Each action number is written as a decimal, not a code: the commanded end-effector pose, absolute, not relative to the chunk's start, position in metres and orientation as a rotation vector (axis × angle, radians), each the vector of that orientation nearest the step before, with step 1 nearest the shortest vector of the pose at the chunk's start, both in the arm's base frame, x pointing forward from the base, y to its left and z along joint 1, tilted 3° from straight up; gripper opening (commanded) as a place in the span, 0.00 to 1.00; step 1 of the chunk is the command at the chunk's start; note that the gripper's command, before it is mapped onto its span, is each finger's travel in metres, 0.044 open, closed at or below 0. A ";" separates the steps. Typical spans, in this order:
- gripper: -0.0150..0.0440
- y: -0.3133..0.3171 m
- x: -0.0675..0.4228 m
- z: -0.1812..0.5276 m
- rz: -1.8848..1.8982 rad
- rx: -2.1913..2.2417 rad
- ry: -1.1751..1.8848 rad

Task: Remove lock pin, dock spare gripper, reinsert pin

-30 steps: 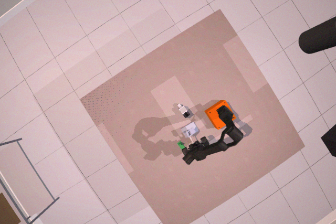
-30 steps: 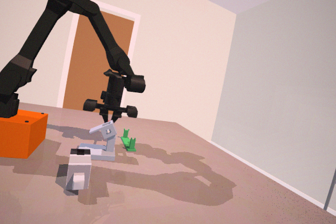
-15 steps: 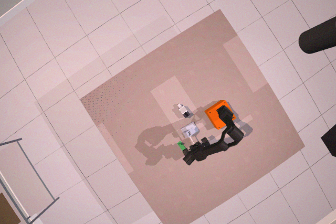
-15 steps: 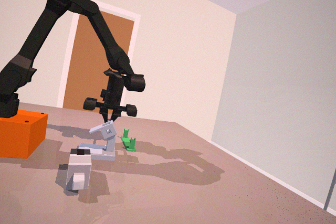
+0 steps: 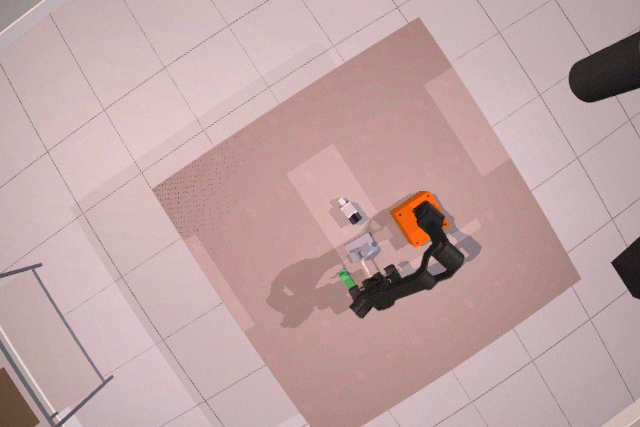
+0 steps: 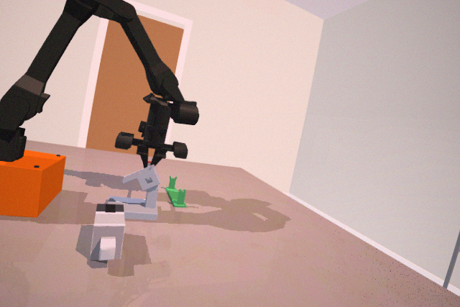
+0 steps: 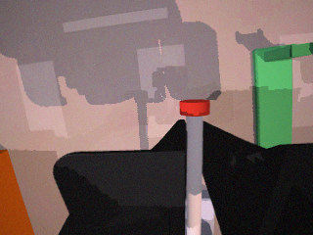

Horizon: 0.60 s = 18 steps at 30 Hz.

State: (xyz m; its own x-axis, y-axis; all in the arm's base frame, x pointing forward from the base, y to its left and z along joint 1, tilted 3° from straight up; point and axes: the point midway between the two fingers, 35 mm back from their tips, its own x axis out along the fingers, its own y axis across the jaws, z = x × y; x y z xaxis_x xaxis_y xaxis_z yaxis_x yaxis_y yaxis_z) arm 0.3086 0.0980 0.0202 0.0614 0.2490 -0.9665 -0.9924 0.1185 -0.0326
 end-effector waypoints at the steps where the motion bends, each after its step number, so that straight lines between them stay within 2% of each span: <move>1: 0.25 0.102 0.311 0.022 1.200 -0.959 1.036; 18: 0.25 0.113 0.313 0.023 1.205 -0.953 1.047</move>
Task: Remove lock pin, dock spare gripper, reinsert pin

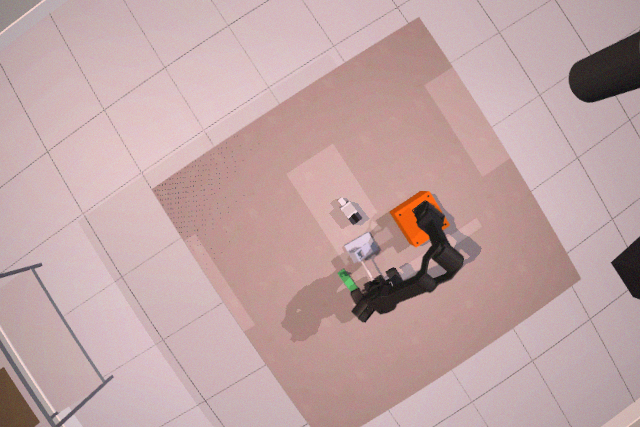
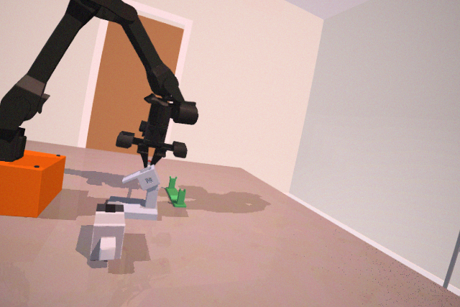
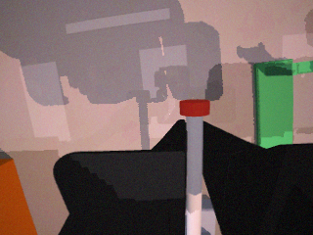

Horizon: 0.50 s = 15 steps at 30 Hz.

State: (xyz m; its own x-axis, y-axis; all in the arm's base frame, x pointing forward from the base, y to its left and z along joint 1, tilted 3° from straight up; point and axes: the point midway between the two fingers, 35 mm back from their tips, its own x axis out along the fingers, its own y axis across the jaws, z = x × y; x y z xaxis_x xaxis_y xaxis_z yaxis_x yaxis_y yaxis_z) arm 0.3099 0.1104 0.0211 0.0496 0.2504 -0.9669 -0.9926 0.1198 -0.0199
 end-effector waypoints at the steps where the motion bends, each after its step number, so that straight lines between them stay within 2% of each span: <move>1: 0.25 0.113 0.313 0.023 1.205 -0.953 1.047; 15: 0.25 0.124 0.315 0.024 1.211 -0.947 1.058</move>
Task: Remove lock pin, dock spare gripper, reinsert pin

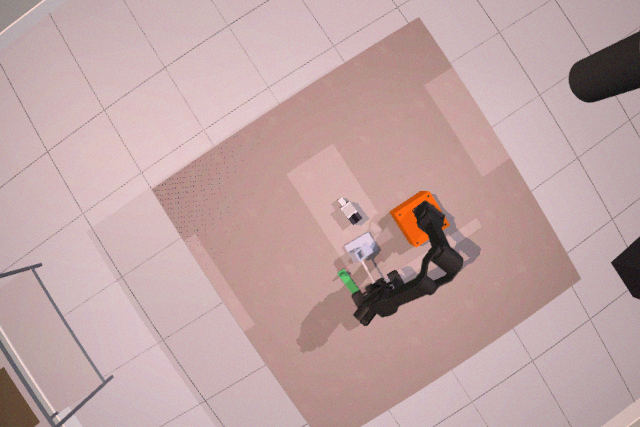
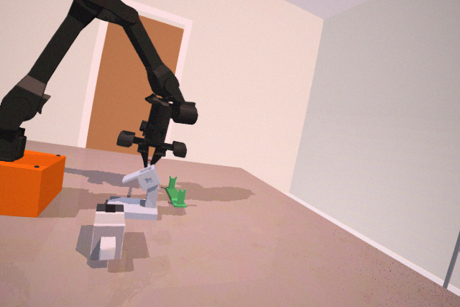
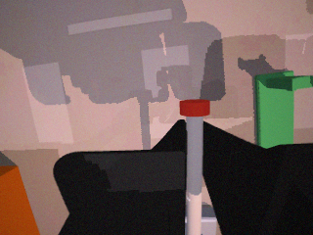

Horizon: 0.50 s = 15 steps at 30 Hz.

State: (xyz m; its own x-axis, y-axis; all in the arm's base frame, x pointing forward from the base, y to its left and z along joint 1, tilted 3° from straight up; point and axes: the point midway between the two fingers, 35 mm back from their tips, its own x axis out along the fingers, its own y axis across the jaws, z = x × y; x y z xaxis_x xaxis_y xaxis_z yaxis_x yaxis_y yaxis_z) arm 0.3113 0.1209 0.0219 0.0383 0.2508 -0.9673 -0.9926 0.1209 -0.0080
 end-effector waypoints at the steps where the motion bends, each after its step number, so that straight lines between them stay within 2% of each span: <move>1: 0.25 0.124 0.315 0.024 1.211 -0.947 1.058; 15: 0.25 0.135 0.316 0.027 1.217 -0.941 1.069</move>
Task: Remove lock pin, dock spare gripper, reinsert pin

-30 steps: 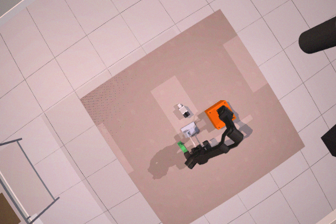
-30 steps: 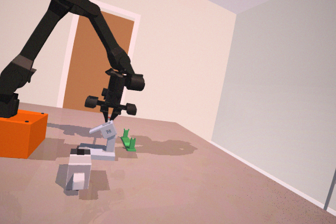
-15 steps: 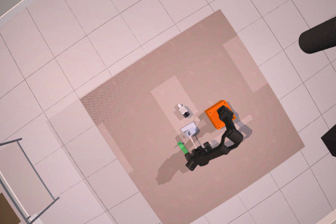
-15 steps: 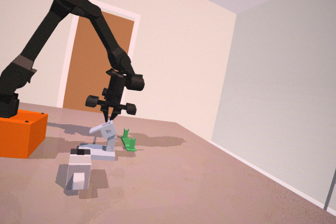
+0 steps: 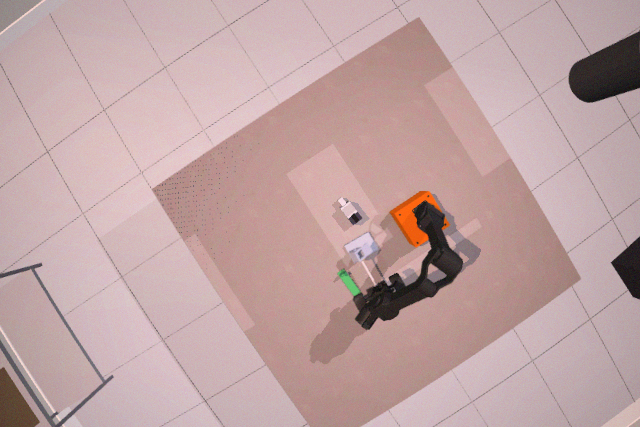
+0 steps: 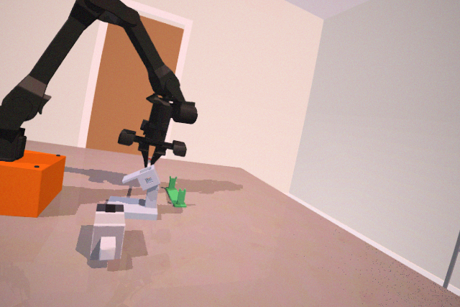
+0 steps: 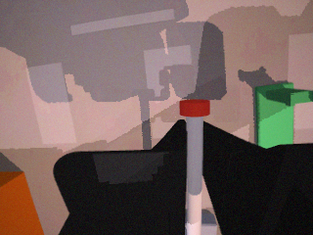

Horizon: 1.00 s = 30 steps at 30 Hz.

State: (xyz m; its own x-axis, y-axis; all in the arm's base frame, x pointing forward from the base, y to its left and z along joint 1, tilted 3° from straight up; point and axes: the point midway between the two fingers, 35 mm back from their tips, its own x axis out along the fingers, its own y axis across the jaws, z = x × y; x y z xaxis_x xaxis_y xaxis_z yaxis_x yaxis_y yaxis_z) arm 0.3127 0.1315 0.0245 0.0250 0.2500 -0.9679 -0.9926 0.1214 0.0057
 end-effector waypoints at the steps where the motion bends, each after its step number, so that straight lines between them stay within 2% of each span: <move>1: 0.25 0.135 0.316 0.027 1.218 -0.940 1.070; 30: 0.25 0.152 0.317 0.035 1.231 -0.930 1.089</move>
